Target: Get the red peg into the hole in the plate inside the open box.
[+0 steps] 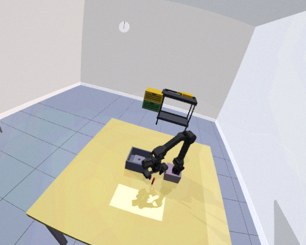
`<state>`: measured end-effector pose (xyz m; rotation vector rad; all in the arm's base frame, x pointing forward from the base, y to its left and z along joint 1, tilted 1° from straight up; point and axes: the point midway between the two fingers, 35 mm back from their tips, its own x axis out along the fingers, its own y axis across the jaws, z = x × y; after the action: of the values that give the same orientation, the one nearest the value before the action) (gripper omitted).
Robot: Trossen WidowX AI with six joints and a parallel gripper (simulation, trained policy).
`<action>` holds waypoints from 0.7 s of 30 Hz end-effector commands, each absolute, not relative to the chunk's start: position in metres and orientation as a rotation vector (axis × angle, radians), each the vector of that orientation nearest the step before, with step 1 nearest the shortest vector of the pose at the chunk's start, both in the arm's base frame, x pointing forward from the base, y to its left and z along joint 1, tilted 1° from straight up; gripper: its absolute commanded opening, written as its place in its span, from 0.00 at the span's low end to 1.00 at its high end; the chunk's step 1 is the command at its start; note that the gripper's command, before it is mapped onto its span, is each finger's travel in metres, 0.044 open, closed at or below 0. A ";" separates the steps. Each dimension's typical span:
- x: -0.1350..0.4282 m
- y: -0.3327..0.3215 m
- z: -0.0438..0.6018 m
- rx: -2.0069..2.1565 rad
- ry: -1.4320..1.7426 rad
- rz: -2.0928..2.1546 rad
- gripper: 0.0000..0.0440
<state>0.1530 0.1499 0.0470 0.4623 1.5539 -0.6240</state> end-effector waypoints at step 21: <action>0.151 0.142 -0.037 0.425 1.546 -0.662 0.49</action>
<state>0.1543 0.1468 -0.0278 0.4471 1.5396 -0.6479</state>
